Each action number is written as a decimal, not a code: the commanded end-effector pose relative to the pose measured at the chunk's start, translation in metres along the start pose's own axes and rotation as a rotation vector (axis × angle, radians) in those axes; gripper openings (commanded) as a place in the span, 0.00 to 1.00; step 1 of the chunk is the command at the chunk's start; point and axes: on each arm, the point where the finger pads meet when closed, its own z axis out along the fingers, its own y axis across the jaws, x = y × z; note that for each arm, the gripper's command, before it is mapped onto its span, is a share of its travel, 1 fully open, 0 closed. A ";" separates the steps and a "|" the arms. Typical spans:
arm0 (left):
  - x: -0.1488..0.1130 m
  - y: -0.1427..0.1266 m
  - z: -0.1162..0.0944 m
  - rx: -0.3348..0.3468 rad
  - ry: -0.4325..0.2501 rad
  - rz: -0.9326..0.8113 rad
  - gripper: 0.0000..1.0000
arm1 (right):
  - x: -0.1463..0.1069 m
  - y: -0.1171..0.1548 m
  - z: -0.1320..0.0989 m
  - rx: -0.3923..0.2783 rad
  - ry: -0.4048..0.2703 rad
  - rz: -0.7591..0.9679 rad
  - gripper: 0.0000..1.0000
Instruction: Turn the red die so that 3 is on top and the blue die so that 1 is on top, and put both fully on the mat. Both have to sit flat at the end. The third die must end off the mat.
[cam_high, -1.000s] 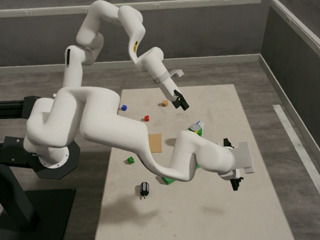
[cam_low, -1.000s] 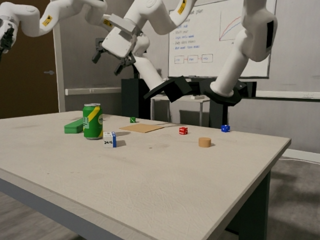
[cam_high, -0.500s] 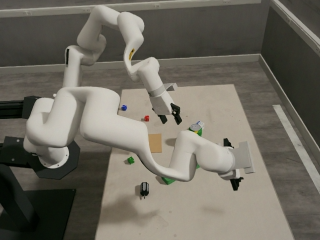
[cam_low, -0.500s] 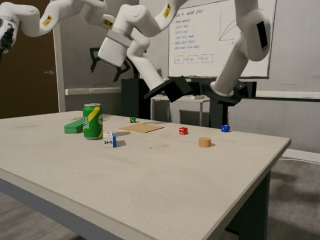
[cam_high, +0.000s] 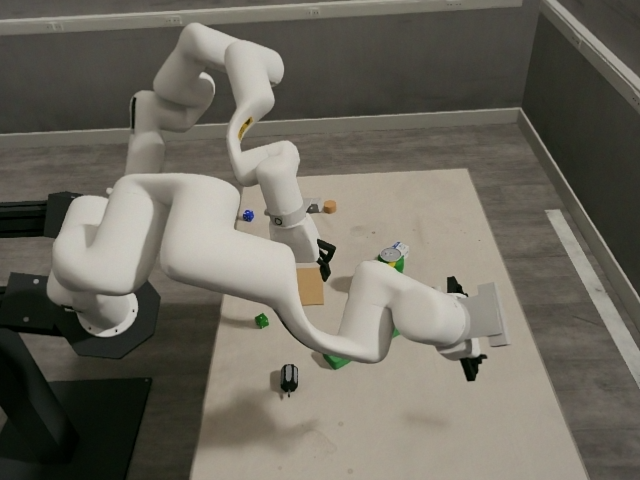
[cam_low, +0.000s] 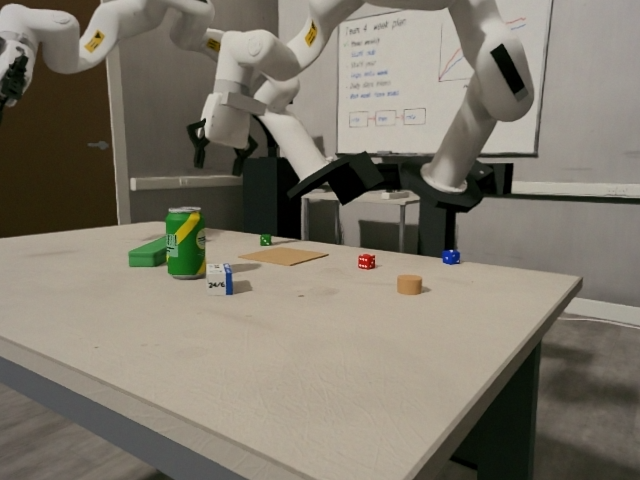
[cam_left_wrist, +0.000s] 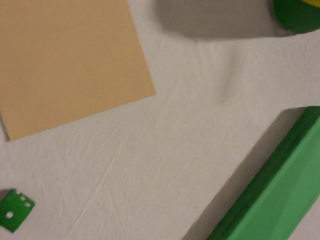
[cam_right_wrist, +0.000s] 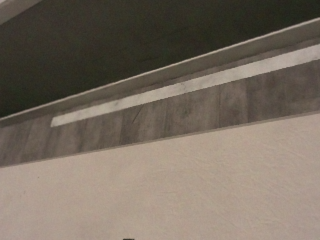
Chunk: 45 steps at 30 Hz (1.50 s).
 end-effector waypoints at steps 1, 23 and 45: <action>-0.021 -0.019 0.004 0.057 0.015 -0.091 1.00 | 0.002 -0.001 -0.002 -0.001 0.005 -0.002 1.00; -0.065 -0.077 0.014 0.188 0.073 -0.289 1.00 | 0.002 -0.001 -0.002 -0.001 0.005 -0.002 1.00; -0.067 -0.080 0.014 0.195 0.077 -0.299 1.00 | 0.002 -0.001 -0.002 -0.001 0.005 -0.002 1.00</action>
